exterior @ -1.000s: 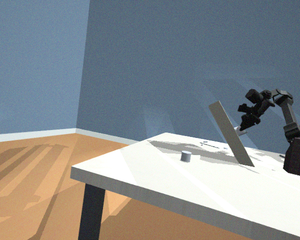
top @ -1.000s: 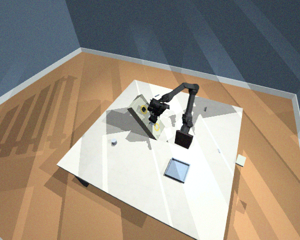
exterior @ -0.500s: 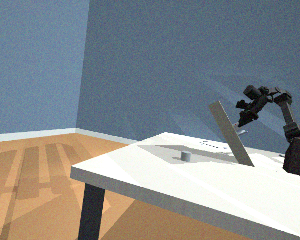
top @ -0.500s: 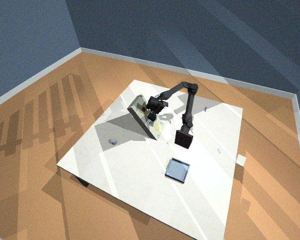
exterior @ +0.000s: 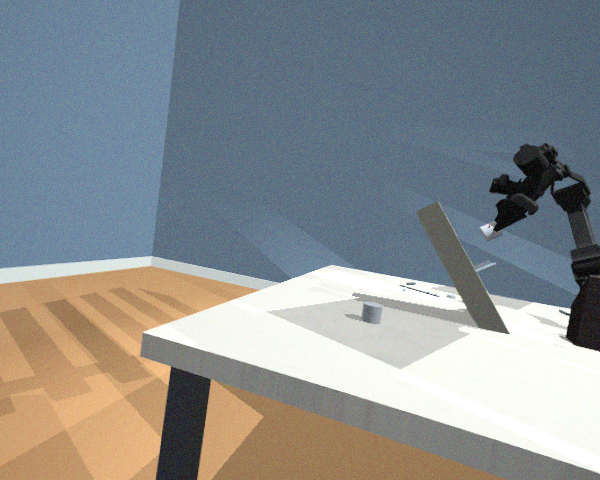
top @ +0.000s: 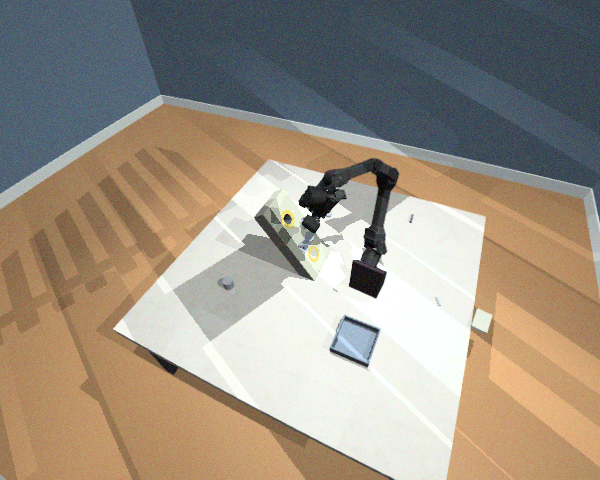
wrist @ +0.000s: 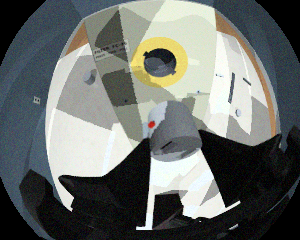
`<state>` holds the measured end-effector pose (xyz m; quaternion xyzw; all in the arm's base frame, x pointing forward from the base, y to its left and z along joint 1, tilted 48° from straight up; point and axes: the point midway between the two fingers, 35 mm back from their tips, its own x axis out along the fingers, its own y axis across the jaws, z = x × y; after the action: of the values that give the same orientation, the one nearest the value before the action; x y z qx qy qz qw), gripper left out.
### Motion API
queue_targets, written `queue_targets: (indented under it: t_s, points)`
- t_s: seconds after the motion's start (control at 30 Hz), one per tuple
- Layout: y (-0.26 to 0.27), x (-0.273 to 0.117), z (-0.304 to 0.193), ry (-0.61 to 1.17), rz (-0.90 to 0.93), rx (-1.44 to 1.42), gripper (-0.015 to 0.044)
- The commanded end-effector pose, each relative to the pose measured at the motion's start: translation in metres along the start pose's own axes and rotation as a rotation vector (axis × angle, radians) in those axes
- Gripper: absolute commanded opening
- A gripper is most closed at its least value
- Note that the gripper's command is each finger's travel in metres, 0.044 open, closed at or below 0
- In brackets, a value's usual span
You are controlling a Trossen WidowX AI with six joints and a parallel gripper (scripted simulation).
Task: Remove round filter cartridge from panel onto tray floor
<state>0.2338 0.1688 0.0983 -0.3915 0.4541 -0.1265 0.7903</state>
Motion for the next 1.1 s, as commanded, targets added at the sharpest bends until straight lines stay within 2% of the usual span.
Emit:
queue_targets:
  t_s: [0.0, 0.63, 0.7, 1.07]
  points:
    - [0.000, -0.013, 0.002, -0.006, 0.002, 0.009, 0.0000]
    - [0.089, -0.001, 0.001, -0.008, 0.006, 0.013, 0.0000]
    - [0.083, -0.002, -0.003, 0.004, 0.014, -0.023, 0.0000]
    - [0.165, -0.034, -0.050, 0.037, 0.280, -0.467, 0.0000]
